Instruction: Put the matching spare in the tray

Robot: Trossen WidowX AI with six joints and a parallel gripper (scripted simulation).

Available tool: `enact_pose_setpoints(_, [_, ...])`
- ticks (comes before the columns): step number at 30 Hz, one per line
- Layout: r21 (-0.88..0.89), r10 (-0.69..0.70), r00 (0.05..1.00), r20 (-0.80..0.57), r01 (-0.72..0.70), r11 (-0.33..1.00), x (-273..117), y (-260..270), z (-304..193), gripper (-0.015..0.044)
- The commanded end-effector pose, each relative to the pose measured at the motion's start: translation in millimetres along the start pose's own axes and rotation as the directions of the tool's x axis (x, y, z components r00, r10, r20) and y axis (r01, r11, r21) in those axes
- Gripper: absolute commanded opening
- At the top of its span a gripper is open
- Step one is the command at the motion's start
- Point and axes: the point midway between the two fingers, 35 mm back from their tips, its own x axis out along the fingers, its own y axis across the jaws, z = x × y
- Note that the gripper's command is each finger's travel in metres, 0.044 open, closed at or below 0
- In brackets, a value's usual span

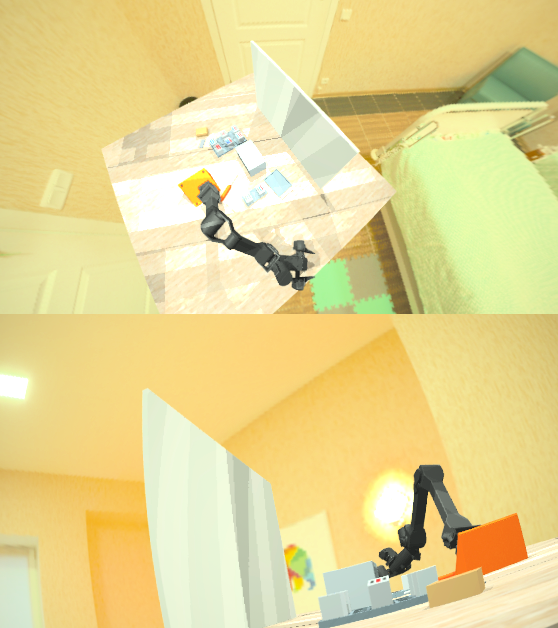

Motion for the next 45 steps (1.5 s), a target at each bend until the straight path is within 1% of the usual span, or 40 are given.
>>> enact_pose_setpoints(1, [0.12,0.096,0.994,-0.045,-0.09,0.989,22.8,49.8,5.4,0.044])
enact_pose_setpoints(8, [0.336,0.287,0.944,-0.165,-0.22,0.916,41.7,150.4,20.1,0.044])
enact_pose_setpoints(13, [0.466,0.425,0.859,-0.285,-0.263,0.845,34.2,228.8,29.1,0.044])
enact_pose_setpoints(19, [0.551,0.542,0.714,-0.443,-0.26,0.793,2.2,312.1,36.3,0.044])
enact_pose_setpoints(25, [0.552,0.602,0.531,-0.597,-0.273,0.788,-52.6,389.4,42.5,0.044])
enact_pose_setpoints(29, [0.504,0.59,0.402,-0.7,-0.307,0.807,-101.9,433.9,45.8,0.044])
enact_pose_setpoints(32, [0.45,0.562,0.318,-0.764,-0.362,0.816,-144.9,465.8,51.5,0.044])
enact_pose_setpoints(36, [0.336,0.476,0.25,-0.843,-0.447,0.829,-199.8,496.2,57.1,0.044])
enact_pose_setpoints(39, [0.173,0.347,0.249,-0.905,-0.528,0.831,-241.6,509.0,59.2,0.044])
enact_pose_setpoints(42, [-0.01,0.214,0.296,-0.931,-0.606,0.795,-283.1,521.5,63.9,0.044])
enact_pose_setpoints(44, [-0.089,0.163,0.329,-0.93,-0.632,0.77,-299.7,526.1,66.5,0.044])
enact_pose_setpoints(45, [-0.099,0.157,0.333,-0.93,-0.635,0.766,-301.8,526.7,66.9,0.044])
